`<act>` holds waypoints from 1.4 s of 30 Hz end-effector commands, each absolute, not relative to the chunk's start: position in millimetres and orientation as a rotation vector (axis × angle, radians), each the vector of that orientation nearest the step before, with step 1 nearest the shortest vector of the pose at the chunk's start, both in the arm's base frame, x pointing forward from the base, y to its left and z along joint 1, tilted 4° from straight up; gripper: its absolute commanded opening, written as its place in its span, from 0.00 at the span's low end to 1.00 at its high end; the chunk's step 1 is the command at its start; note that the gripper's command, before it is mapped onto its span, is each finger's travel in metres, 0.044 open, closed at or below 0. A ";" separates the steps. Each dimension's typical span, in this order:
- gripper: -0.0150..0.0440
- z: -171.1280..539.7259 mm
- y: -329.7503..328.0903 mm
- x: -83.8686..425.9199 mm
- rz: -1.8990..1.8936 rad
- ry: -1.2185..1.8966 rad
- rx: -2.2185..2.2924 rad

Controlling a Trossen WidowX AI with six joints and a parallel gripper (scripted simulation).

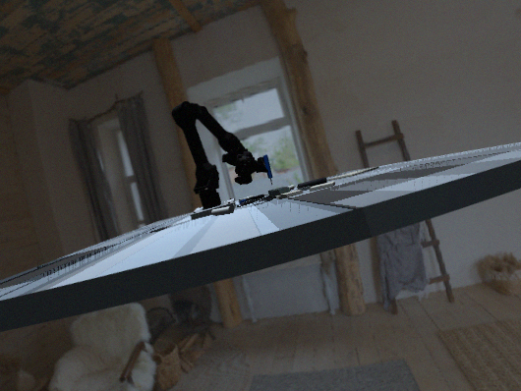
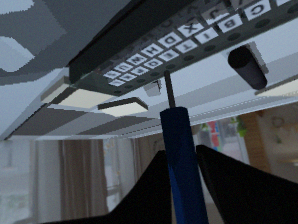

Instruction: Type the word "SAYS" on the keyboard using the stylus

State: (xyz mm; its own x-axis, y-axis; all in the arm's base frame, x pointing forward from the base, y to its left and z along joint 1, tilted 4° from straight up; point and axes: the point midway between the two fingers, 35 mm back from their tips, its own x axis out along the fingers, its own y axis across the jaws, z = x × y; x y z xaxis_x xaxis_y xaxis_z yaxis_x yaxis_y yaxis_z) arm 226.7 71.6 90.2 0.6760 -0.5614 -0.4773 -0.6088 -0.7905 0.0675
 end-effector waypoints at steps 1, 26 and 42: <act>0.28 97.5 59.5 235.3 0.704 1.083 -2.716; 0.25 114.4 3.4 249.0 0.605 1.463 -2.465; 0.25 80.7 0.8 248.1 0.606 1.464 -2.466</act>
State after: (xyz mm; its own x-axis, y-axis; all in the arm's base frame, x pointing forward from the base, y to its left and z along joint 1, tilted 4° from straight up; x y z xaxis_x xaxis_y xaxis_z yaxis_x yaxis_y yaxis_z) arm 250.4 3.3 91.6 0.4255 -0.7830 -0.4537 -0.8756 -0.4828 0.0120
